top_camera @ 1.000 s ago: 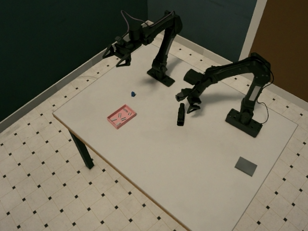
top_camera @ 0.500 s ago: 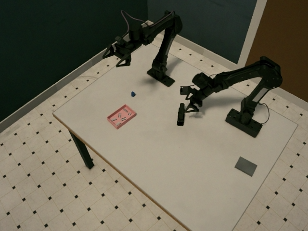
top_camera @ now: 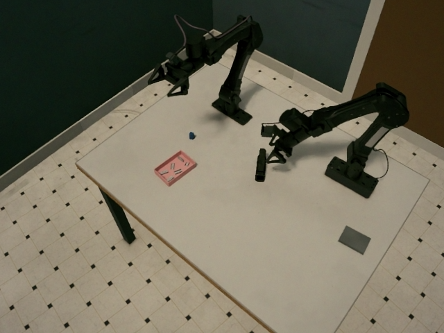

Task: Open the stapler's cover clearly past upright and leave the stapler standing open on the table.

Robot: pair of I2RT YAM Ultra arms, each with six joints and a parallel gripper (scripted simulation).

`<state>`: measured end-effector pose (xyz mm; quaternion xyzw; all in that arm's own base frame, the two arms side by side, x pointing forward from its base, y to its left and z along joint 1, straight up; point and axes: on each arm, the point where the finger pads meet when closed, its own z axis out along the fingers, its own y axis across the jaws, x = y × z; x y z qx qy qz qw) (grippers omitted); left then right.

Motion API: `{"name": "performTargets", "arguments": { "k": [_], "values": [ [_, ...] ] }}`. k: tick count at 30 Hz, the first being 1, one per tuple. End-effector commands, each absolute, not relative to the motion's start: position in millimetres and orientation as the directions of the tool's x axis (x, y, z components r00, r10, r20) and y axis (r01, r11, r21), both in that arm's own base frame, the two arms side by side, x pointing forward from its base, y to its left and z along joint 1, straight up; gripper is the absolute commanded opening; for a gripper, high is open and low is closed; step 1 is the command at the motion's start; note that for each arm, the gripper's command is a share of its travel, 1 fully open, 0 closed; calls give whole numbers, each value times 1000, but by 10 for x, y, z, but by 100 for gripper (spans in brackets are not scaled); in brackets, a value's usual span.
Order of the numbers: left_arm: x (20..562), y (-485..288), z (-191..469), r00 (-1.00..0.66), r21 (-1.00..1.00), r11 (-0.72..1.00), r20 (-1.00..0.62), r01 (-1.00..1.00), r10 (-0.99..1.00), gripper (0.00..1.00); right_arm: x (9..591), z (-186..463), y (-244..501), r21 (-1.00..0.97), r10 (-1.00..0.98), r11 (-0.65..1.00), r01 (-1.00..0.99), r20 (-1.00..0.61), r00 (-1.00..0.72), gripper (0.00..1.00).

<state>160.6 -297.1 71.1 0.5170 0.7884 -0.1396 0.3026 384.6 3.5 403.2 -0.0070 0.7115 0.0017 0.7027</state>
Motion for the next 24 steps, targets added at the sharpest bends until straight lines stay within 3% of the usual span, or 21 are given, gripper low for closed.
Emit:
{"name": "performTargets", "arguments": {
  "k": [1, 7, 10, 11, 15, 19, 24],
  "values": [
    [1668, -3035, 864, -263, 94, 431, -670, 898, 694, 100, 3803, 4133, 10, 0, 0, 1000, 0, -1000, 16, 100],
    [1648, -3043, 834, -262, 93, 424, -663, 901, 701, 100, 3803, 4133, 10, 0, 0, 1000, 0, -1000, 16, 100],
    [1649, -3033, 836, -325, 46, 465, -655, 884, 682, 66, 3803, 4133, 10, 0, 0, 1000, 0, -1000, 16, 100],
    [1630, -2992, 792, -368, 22, 490, -632, 872, 682, 62, 3803, 4133, 10, 0, 0, 1000, 0, -1000, 16, 100],
    [1629, -2969, 721, -467, -34, 556, -588, 830, 661, 62, 3803, 4133, 10, 0, 0, 1000, 0, -1000, 16, 100],
    [1681, -2978, 666, -671, -137, 708, -485, 692, 561, 62, 3803, 4133, 10, 0, 0, 1000, 0, -1000, 16, 100],
    [1741, -2998, 628, -813, -191, 824, -383, 534, 438, 62, 3803, 4133, 10, 0, 0, 1000, 0, -1000, 16, 100]
  ]
}}
